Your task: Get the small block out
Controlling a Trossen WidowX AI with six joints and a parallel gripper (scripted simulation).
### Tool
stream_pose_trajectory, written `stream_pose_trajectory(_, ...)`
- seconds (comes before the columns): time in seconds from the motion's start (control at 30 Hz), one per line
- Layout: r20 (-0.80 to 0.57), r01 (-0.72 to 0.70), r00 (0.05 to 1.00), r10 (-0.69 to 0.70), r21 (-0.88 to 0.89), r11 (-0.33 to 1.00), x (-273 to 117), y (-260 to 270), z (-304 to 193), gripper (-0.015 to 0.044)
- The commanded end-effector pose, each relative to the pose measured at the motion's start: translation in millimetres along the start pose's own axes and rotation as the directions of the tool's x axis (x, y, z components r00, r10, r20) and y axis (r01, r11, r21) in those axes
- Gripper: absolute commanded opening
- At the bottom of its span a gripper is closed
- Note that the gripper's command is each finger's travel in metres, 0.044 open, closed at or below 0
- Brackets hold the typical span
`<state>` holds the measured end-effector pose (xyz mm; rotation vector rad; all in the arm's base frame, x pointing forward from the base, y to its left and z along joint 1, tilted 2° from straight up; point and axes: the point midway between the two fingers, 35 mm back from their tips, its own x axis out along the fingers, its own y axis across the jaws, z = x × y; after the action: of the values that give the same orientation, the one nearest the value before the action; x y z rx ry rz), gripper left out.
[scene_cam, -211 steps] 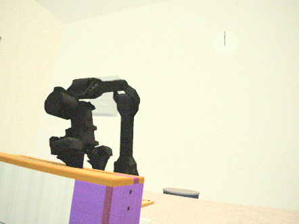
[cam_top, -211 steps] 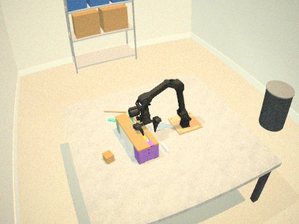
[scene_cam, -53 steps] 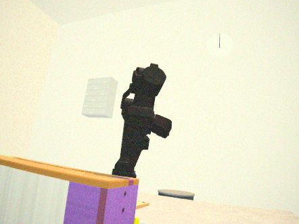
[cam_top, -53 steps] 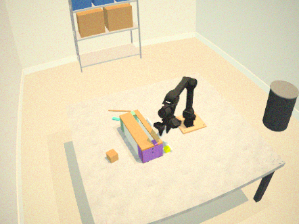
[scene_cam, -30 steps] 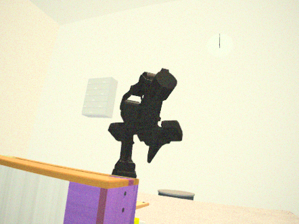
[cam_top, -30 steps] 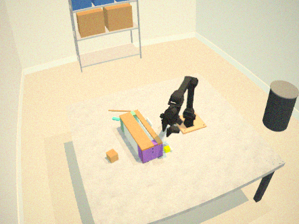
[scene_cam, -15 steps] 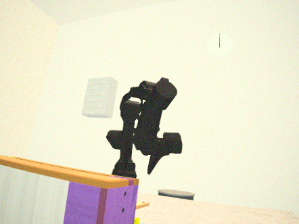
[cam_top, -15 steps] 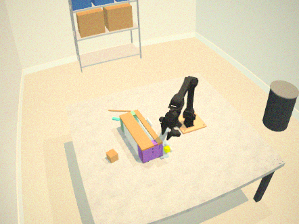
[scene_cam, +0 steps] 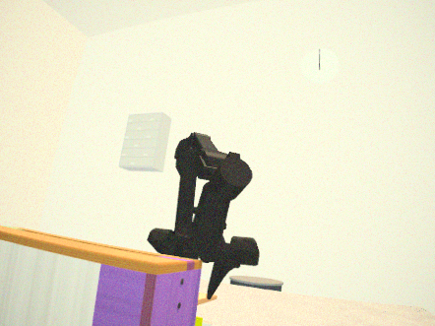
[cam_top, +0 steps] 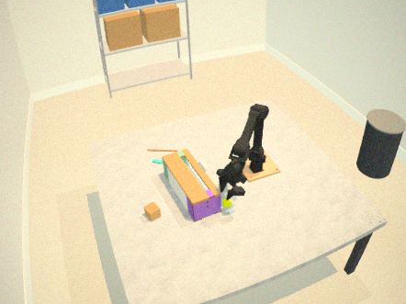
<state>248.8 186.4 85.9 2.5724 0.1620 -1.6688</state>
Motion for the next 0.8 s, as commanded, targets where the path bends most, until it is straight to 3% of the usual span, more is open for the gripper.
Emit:
stream_pose_trajectory(0.0,0.008,-0.007,1.000,0.008,-0.008,1.000,9.6,1.6,6.2,0.0285)
stream_pose_trajectory(0.77,0.008,-0.007,1.000,0.008,-0.008,1.000,43.4,0.5,20.6,0.0285)
